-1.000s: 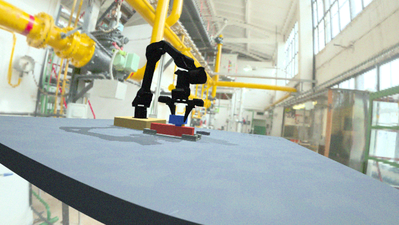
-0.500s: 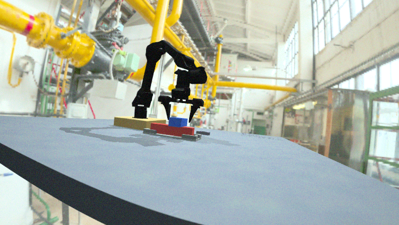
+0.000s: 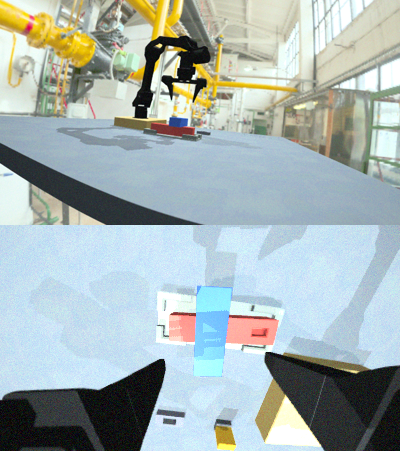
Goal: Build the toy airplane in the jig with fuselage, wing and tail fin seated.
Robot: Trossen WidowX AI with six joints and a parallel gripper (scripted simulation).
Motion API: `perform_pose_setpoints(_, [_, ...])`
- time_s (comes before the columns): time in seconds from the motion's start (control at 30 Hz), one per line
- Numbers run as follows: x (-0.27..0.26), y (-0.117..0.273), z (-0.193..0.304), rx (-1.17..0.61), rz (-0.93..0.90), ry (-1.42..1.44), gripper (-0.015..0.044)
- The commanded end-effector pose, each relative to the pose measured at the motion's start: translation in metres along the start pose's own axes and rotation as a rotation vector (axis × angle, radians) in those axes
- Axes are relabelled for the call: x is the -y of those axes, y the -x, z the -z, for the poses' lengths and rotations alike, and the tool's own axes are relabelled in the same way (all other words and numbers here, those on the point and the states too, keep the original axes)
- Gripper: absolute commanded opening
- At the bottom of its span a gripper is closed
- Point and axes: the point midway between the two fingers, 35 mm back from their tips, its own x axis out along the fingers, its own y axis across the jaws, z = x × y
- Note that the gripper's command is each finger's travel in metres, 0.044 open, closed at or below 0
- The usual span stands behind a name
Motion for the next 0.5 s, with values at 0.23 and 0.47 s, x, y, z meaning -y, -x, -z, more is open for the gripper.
perform_pose_setpoints(0.23, [-0.0011, 0.0012, -0.0010, 0.001, 0.003, 0.916, 0.0440])
perform_pose_setpoints(0.47, [-0.0014, 0.0011, -0.0012, 0.001, 0.003, 1.291, 0.0440])
